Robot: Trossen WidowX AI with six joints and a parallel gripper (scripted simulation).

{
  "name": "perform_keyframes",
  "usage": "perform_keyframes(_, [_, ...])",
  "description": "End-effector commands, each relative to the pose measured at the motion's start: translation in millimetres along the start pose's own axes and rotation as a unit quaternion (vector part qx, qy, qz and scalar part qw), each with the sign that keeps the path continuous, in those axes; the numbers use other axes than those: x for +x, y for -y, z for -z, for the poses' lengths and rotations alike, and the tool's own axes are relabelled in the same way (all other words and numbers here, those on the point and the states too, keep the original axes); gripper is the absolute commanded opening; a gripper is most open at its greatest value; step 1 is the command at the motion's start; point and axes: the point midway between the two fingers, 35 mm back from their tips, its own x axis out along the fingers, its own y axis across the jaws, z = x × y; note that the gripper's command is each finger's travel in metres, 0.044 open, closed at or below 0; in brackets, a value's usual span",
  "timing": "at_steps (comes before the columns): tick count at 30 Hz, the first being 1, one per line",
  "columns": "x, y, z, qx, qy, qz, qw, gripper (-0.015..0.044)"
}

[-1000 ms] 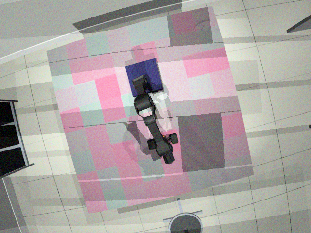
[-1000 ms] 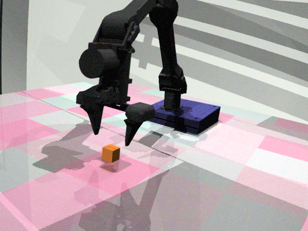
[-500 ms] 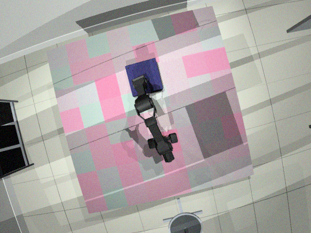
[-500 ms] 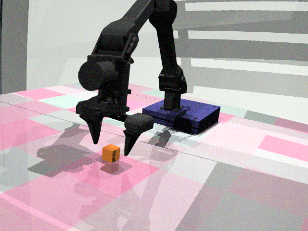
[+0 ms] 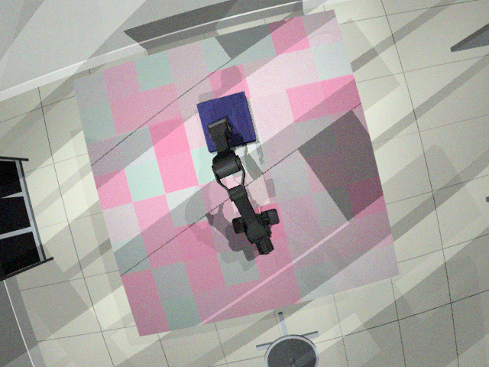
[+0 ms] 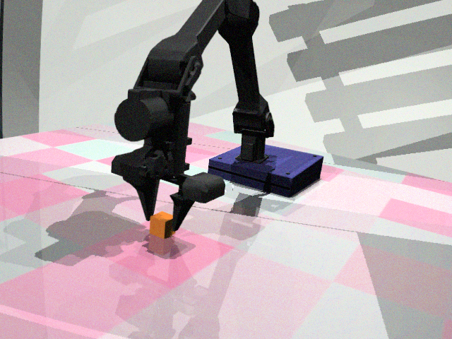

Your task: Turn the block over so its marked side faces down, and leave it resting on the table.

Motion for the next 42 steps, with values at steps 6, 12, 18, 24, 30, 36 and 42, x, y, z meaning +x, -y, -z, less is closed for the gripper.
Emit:
perform_keyframes(6, [0.4,-0.8,-0.1,-0.003,0.000,-0.003,1.000,0.0118])
perform_keyframes(12, [0.4,-0.8,-0.1,-0.003,0.000,-0.003,1.000,0.0078])
perform_keyframes(18, [-0.8,-0.8,-0.2,-0.003,0.000,-0.003,1.000,0.0018])
perform_keyframes(24, [-29.6,-0.6,-0.3,-0.003,0.000,-0.003,1.000,0.0000])
perform_keyframes(30, [-29.1,-0.7,-0.6,-0.003,0.005,-0.003,1.000,0.0000])
perform_keyframes(36, [-24.8,-1.3,-2.8,-0.004,0.046,-0.003,0.999,0.0000])
perform_keyframes(42, [-21.4,-1.7,-3.9,-0.005,0.088,-0.003,0.996,0.0000])
